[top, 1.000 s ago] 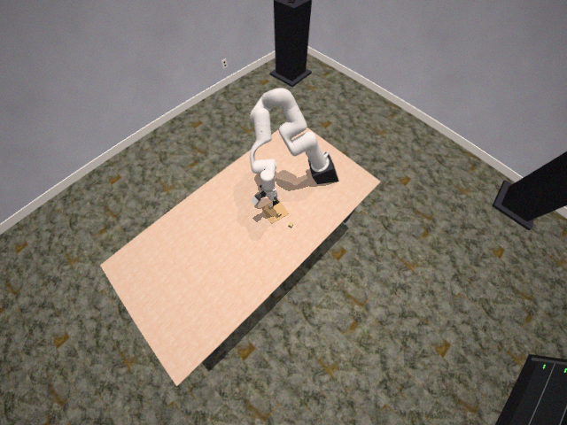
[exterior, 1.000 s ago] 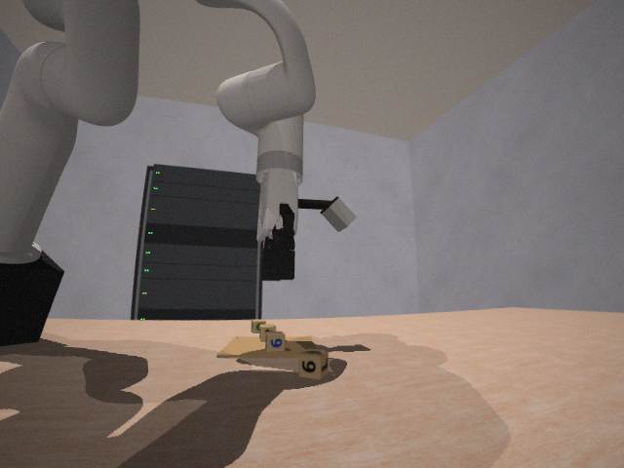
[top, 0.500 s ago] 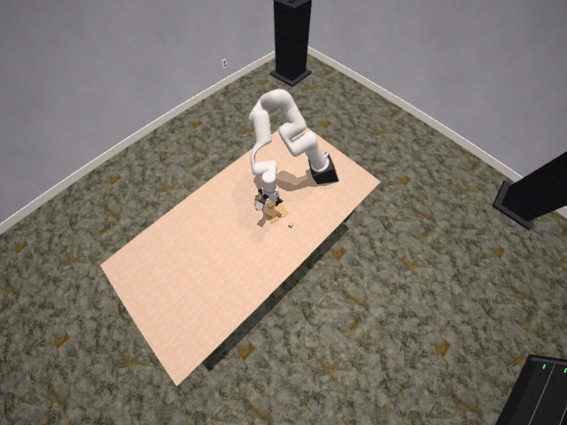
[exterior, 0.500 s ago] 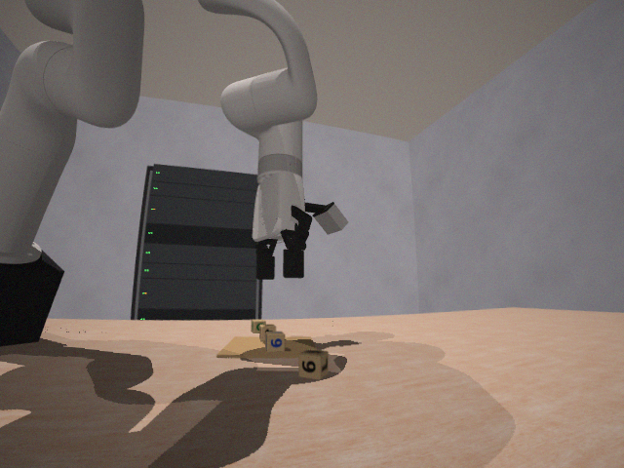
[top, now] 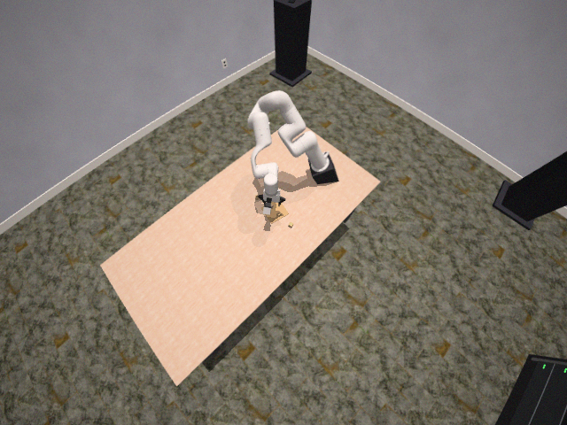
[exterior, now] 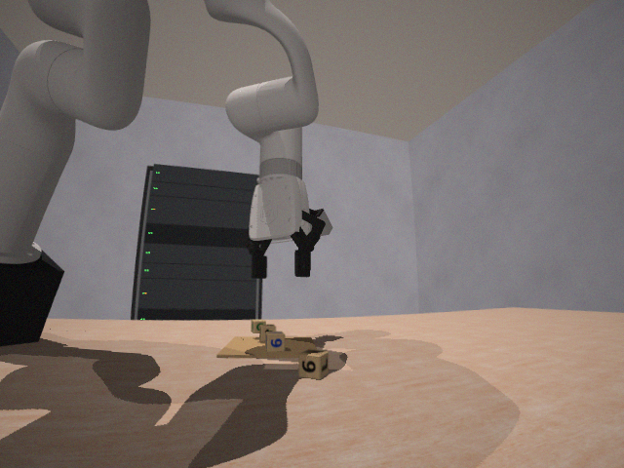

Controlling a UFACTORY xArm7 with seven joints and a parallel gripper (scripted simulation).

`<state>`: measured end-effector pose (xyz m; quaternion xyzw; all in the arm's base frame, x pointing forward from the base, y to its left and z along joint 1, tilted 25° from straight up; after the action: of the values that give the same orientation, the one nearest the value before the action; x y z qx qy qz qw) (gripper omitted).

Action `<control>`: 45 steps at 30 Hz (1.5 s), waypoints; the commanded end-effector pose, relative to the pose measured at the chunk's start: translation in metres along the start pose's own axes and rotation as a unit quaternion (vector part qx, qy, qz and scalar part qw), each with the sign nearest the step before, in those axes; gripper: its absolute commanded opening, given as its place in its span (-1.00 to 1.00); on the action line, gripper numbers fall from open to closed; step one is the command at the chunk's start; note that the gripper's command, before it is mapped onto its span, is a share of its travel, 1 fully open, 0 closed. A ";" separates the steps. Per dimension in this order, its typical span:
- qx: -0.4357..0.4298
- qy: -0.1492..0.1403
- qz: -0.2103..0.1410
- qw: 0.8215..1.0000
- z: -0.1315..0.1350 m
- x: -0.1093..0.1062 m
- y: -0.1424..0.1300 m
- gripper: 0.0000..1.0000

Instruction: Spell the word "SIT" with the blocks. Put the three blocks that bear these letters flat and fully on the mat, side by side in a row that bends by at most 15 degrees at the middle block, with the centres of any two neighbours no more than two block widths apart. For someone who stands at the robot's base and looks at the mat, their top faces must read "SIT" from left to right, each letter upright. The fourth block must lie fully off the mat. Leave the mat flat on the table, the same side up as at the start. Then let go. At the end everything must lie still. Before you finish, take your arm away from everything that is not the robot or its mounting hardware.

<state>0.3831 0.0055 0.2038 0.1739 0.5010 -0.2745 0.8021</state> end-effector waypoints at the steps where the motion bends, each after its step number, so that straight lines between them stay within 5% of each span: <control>1: -0.070 0.003 0.000 0.998 -0.002 -0.001 0.008 1.00; 17: -0.239 0.001 0.000 0.971 -0.010 -0.002 0.024 1.00; 34: -0.434 0.000 0.000 0.901 -0.023 -0.002 0.045 1.00; 35: -0.467 0.000 0.000 0.885 -0.025 -0.002 0.048 1.00; 45: -0.569 0.000 0.001 0.822 -0.034 -0.001 0.060 1.00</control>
<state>0.3932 0.0645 0.1914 -0.2715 0.5674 0.0265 0.7770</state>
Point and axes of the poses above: the point where the finger pads meet when closed, its own x axis out along the fingers, its own z axis across the jaws, y = z × x, the point moved 8 cm from there along -x, back along the fingers, and after that the axes turned 15 degrees about -x, right-handed, at the moved point
